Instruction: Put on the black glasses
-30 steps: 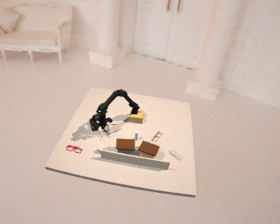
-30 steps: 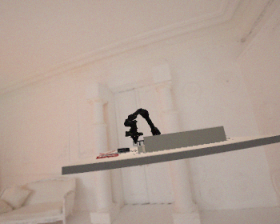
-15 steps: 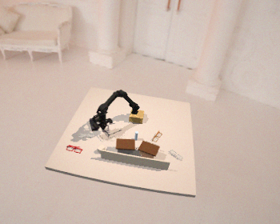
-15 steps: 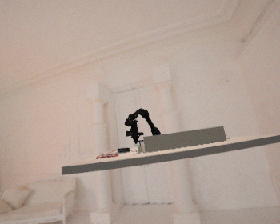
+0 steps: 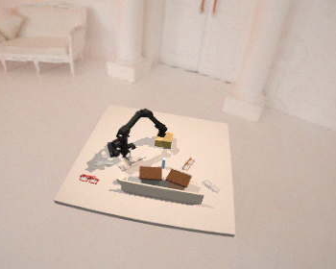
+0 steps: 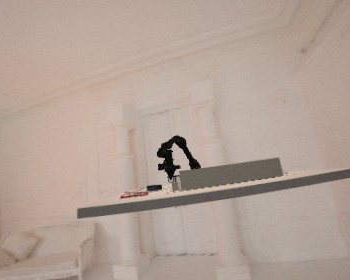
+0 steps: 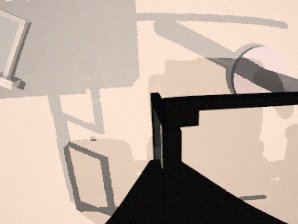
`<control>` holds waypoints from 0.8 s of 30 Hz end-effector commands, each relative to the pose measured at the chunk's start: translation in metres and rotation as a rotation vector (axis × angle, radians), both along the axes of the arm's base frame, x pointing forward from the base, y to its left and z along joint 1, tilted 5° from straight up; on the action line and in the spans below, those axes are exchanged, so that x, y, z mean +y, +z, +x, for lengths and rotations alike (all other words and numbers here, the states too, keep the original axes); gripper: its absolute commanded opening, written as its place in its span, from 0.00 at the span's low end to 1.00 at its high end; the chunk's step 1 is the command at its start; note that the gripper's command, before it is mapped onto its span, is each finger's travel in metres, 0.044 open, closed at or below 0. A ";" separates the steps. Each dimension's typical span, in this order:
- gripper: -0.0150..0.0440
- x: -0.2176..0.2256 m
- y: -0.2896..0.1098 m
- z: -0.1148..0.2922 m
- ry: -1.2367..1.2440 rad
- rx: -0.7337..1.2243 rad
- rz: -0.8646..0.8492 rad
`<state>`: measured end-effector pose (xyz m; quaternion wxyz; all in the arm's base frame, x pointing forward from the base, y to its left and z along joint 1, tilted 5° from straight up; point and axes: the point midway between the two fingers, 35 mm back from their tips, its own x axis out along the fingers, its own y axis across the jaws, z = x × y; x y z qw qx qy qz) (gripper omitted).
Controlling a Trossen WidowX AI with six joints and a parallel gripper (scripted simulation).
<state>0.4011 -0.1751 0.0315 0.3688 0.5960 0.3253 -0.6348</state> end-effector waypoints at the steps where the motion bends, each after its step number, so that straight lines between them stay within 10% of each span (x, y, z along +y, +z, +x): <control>1: 0.25 0.003 -0.004 0.001 -0.003 0.008 0.006; 24: 0.25 -0.005 -0.003 -0.004 -0.003 0.009 0.005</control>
